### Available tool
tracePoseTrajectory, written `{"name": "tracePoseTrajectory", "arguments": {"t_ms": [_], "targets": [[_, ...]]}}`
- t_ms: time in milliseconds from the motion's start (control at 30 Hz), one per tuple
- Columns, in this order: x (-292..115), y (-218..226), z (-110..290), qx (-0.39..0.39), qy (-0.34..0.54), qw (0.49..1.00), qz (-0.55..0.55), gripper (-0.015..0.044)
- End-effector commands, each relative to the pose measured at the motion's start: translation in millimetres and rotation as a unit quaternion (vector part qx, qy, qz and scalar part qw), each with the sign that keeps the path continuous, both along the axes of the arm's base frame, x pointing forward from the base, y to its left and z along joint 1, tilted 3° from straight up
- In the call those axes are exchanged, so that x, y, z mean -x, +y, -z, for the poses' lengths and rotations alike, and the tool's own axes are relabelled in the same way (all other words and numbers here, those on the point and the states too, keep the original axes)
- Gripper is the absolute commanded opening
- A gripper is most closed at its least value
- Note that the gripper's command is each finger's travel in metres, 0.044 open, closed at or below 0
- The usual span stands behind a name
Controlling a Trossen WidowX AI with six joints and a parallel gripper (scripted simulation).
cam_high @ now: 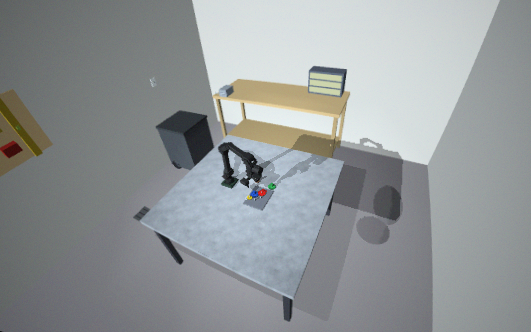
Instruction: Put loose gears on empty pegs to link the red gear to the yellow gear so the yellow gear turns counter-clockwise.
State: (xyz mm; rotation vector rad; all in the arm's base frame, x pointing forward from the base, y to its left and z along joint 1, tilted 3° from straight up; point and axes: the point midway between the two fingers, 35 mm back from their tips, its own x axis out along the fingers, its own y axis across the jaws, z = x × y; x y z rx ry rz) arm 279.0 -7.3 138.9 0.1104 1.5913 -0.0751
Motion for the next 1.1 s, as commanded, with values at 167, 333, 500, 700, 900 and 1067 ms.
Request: {"name": "tracePoseTrajectory", "arguments": {"t_ms": [167, 333, 500, 700, 900, 1067], "targets": [[0.1, -0.1, -0.4, 0.0, 0.0, 1.0, -0.002, 0.044], [-5.2, 36.3, -8.1, -0.004, -0.009, 1.0, -0.011, 0.044], [0.5, 108.7, -22.2, -0.013, -0.017, 1.0, -0.02, 0.044], [34.4, 189.5, -36.5, -0.016, -0.009, 1.0, -0.015, 0.044], [91.4, 256.0, -51.4, -0.013, 0.002, 1.0, -0.005, 0.044], [107.8, 269.2, -54.9, -0.012, 0.005, 1.0, -0.002, 0.044]]}}
